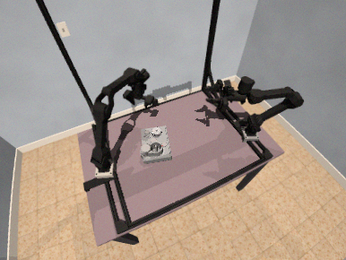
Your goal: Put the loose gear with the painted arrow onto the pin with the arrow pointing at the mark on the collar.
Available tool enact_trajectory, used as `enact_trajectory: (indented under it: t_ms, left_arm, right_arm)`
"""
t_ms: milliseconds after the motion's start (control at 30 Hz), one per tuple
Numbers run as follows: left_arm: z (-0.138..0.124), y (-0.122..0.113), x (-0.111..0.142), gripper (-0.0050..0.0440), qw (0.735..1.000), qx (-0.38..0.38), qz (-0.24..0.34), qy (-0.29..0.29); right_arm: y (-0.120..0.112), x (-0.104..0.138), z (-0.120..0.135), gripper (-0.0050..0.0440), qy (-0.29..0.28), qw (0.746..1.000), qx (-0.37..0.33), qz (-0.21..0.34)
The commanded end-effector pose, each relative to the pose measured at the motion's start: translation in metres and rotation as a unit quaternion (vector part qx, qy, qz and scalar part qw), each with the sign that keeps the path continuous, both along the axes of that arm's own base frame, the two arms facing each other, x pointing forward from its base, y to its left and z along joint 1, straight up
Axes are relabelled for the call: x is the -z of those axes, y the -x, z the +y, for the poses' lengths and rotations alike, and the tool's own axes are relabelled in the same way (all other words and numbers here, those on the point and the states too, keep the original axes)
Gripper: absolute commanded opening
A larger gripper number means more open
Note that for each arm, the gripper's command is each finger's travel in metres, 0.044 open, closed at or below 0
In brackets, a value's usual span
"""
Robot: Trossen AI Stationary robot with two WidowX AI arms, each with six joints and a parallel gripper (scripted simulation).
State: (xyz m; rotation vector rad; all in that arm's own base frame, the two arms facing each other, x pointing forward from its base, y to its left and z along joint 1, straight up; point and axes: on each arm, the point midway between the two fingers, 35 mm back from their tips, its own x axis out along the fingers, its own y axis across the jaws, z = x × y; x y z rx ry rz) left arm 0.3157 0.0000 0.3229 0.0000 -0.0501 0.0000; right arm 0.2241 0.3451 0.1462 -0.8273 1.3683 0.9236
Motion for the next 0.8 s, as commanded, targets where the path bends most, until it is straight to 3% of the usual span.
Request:
enact_trajectory:
  t_ms: [0,767]
  left_arm:
    - [0.0000,0.0000,0.0000,0.0400,1.000,0.000,0.000,0.000]
    - [0.0046,0.0019,-0.0018,0.0400,1.000,0.000,0.000,0.000]
  right_arm:
    - [0.0000,0.0000,0.0000,0.0400,0.000,1.000,0.000,0.000]
    - [-0.0026,0.0018,-0.0021,0.0400,0.001,1.000,0.011,0.000]
